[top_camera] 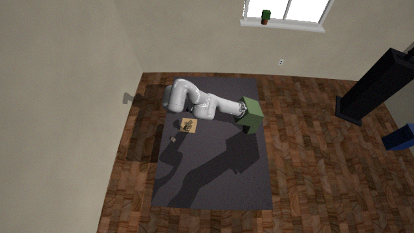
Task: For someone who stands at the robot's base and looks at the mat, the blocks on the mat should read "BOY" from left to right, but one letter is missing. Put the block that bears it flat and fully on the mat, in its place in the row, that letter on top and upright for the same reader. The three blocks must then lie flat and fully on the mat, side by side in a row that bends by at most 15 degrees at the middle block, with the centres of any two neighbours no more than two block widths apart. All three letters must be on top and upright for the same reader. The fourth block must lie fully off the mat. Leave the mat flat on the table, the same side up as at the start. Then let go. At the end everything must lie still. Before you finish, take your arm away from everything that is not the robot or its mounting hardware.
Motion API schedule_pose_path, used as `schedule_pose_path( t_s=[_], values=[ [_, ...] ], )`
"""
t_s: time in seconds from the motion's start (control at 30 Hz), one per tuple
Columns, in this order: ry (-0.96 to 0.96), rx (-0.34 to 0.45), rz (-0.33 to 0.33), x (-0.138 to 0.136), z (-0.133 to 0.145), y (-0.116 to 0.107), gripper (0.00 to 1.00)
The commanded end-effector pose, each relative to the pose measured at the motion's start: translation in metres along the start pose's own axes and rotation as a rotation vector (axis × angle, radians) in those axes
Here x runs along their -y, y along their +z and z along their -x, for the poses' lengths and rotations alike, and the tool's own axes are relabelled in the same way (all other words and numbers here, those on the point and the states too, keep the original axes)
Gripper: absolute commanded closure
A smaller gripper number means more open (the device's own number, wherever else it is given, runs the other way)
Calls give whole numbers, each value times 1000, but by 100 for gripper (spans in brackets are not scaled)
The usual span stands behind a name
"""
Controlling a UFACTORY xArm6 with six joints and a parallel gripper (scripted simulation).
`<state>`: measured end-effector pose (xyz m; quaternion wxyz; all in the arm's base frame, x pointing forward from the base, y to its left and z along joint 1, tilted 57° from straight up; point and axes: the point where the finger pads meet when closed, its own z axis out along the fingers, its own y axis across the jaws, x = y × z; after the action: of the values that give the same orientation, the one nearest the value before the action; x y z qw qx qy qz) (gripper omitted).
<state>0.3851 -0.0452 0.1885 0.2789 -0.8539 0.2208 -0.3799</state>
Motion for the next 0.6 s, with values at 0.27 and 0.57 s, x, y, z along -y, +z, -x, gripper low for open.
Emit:
schedule_pose_path(
  t_s=[0.27, 0.57],
  values=[
    [350, 5, 12, 20, -1, -2, 73],
    [627, -3, 4, 36, -1, -4, 73]
  ],
)
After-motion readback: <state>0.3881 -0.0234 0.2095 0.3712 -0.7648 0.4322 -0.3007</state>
